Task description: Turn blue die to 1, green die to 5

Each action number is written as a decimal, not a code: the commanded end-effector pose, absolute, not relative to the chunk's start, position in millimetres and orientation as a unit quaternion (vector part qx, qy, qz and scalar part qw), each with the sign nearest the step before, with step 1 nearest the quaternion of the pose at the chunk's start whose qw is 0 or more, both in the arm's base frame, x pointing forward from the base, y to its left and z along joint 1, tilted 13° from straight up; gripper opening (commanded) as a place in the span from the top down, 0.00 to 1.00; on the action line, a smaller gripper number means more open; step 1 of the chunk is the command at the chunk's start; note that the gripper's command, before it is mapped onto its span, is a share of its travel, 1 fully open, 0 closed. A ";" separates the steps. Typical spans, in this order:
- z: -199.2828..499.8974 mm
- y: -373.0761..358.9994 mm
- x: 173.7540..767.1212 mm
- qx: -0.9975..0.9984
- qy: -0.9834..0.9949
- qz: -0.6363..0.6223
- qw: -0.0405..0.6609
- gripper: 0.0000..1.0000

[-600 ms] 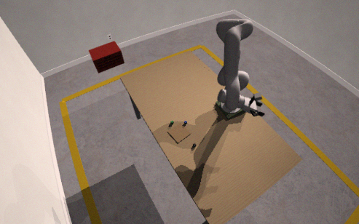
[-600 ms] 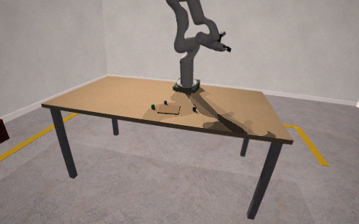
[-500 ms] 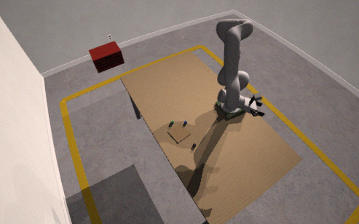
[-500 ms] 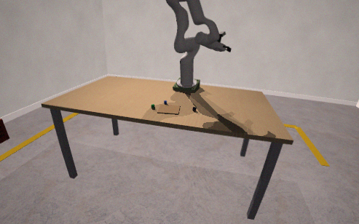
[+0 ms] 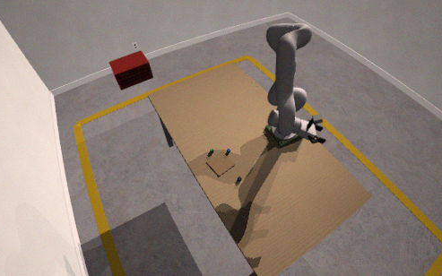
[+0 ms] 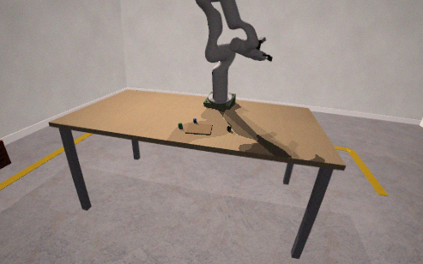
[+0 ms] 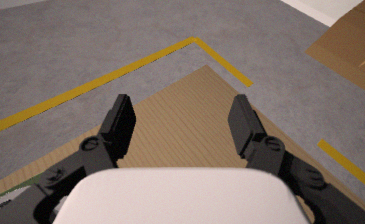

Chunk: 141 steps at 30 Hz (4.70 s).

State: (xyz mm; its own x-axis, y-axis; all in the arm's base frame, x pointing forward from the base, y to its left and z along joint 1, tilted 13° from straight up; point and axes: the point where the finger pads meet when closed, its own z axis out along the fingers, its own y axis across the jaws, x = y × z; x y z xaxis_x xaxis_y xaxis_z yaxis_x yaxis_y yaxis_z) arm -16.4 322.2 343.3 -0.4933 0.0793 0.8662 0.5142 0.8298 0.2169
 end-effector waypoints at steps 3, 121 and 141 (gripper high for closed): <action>337.6 322.3 -1.2 -0.175 -0.843 -0.235 0.451 0.00; 121.8 -85.8 517.6 0.050 -0.992 0.005 -0.114 0.00; 121.8 -85.8 517.6 0.050 -0.992 0.005 -0.114 0.00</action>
